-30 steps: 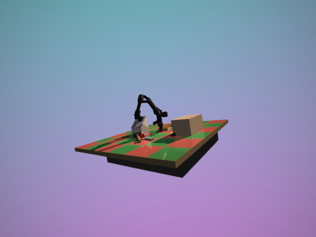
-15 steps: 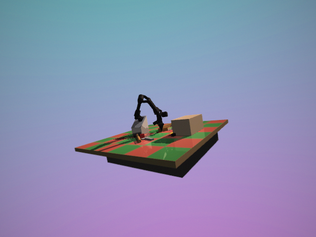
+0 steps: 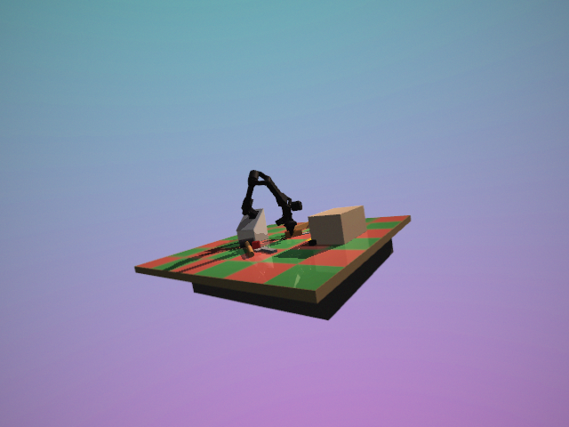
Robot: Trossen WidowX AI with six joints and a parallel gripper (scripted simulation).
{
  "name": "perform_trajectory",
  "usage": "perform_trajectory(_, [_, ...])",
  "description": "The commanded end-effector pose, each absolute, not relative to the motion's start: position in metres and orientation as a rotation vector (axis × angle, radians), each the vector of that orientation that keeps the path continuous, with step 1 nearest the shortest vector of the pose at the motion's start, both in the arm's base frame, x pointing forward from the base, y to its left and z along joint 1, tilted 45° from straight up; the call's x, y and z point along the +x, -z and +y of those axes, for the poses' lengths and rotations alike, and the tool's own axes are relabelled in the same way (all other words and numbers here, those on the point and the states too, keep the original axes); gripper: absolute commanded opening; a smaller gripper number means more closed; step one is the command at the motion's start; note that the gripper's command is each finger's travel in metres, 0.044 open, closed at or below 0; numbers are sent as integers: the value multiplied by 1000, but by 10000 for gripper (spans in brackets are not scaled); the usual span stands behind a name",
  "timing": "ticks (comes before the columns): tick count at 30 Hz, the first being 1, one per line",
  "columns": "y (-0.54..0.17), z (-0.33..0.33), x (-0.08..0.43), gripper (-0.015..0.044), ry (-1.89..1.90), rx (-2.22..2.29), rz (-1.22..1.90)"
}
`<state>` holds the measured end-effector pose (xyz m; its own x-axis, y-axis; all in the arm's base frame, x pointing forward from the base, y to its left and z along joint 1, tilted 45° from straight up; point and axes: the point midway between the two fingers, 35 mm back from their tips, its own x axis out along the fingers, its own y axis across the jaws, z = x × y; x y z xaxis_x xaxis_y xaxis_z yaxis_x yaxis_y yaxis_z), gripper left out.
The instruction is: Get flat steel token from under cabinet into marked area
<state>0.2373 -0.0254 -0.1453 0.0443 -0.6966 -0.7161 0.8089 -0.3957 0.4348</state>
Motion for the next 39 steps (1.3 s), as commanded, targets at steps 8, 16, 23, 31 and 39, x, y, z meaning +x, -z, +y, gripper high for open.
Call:
perform_trajectory(8, [146,-22,237,0,1617,1087,190])
perform_trajectory(16, [148,-21,237,0,1631,1126,146])
perform_trajectory(23, [150,-19,237,0,1642,1158,110])
perform_trajectory(31, [152,-17,236,0,1653,1195,68])
perform_trajectory(39, [153,-15,235,0,1663,1238,26])
